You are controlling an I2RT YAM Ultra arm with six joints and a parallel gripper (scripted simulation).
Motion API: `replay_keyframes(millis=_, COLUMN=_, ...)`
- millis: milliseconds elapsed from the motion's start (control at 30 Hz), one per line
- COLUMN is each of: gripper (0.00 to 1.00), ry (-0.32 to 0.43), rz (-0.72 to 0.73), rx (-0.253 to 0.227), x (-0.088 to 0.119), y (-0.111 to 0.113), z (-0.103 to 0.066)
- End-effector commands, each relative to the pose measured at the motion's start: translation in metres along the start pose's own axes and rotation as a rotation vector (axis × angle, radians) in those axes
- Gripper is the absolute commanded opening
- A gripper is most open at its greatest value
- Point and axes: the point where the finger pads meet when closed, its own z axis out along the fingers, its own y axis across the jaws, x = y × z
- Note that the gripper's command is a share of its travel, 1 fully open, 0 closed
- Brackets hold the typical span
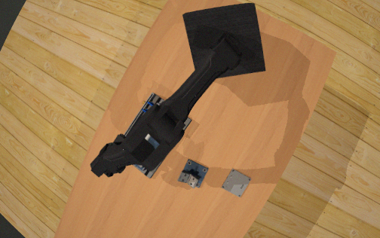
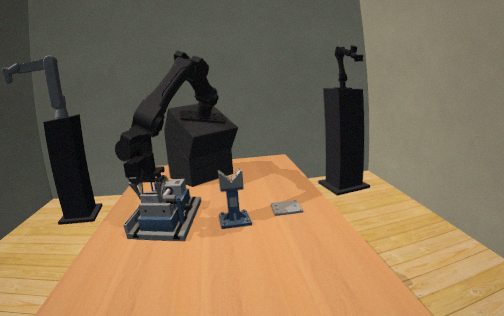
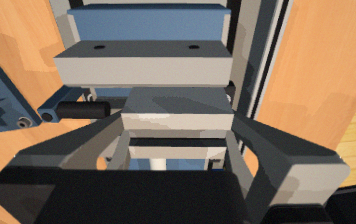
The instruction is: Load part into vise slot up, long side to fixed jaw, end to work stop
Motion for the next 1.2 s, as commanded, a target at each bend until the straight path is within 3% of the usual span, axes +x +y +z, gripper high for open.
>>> replay_keyframes(millis=0, gripper=0.00, ry=-0.051, rz=-0.001, rx=0.018, x=-0.0158, y=-0.0048, z=-0.0173)
replay_keyframes(millis=1167, gripper=0.00, ry=-0.061, rz=-0.013, rx=0.018, x=-0.0202, y=-0.0012, z=-0.0147)
